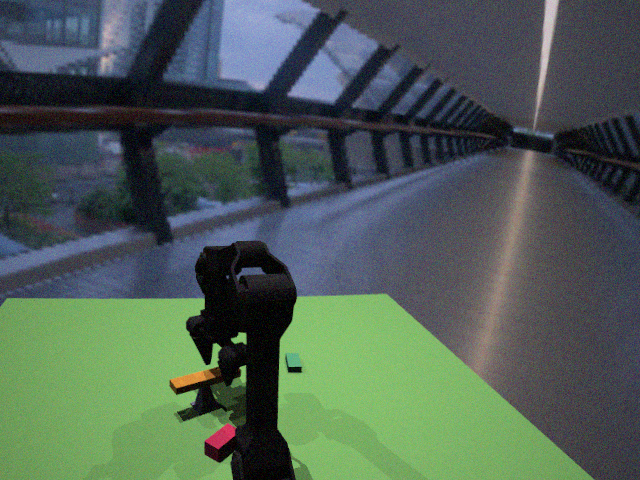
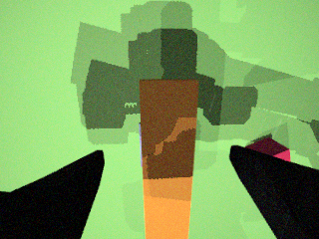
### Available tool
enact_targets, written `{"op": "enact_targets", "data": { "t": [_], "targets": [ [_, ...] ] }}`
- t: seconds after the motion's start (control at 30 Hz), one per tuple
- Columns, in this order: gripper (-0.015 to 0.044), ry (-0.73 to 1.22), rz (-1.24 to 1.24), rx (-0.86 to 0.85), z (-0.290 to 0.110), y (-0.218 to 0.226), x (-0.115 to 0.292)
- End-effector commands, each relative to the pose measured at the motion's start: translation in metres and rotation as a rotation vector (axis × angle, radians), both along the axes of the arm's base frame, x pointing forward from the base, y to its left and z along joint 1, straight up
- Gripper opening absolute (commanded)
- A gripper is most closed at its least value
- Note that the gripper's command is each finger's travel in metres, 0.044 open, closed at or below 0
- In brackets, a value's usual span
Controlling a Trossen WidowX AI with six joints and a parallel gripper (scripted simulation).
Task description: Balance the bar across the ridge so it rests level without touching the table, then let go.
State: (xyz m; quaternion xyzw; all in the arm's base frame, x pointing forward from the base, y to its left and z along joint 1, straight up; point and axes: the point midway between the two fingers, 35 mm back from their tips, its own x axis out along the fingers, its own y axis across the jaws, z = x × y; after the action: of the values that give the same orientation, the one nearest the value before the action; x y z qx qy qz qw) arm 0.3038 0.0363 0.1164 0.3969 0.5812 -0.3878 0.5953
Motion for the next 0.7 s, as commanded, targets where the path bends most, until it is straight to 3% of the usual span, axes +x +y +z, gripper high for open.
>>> {"op": "enact_targets", "data": {
  "t": [0.0, 0.23, 0.67],
  "targets": [
    [0.044, -0.007, 0.0, 0.001, 0.024, 0.0, 0.004],
    [0.044, -0.007, 0.0, 0.001, 0.095, 0.0, -0.002],
    [0.044, -0.007, 0.0, 0.001, 0.096, 0.0, -0.002]
  ]
}}
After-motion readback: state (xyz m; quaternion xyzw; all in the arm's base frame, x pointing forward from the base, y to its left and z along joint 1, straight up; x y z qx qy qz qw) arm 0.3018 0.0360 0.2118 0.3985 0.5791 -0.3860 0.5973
